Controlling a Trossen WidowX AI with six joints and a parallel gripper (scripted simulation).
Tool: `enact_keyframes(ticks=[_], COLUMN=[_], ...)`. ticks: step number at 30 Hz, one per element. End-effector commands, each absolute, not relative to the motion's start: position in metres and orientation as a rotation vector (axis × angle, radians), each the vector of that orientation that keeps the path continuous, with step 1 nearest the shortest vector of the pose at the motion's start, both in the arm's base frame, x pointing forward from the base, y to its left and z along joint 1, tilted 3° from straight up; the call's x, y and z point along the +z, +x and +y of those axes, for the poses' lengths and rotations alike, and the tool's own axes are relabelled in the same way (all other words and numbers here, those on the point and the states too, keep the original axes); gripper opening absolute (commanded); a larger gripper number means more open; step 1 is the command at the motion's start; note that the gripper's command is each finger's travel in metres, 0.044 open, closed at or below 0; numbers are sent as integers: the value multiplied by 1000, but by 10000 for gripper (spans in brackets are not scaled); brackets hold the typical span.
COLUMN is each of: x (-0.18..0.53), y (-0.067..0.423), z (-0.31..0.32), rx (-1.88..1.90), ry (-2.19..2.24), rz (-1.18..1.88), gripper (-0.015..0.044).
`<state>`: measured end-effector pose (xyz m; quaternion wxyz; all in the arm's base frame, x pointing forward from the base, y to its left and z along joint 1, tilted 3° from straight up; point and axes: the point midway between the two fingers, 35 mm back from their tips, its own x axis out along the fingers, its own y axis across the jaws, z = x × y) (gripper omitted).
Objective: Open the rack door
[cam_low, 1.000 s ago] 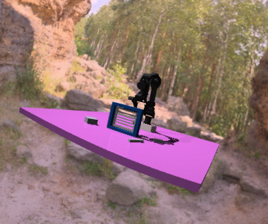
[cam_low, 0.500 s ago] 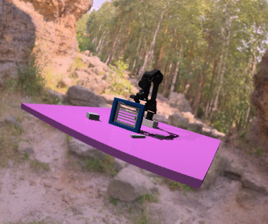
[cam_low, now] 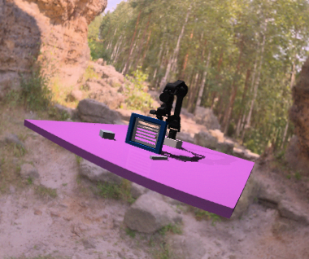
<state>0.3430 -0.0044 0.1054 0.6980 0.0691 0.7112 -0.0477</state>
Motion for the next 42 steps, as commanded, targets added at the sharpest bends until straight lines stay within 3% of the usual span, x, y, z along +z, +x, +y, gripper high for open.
enact_keyframes(ticks=[1,9,26,42], x=[105,105,105,105], y=[342,342,342,342], z=[-4,-4,-4,-4], rx=[-110,-85,570,1170], ry=[160,135,-510,-1108], rz=[1587,1588,1508,1242], gripper=[44,24,24,24])
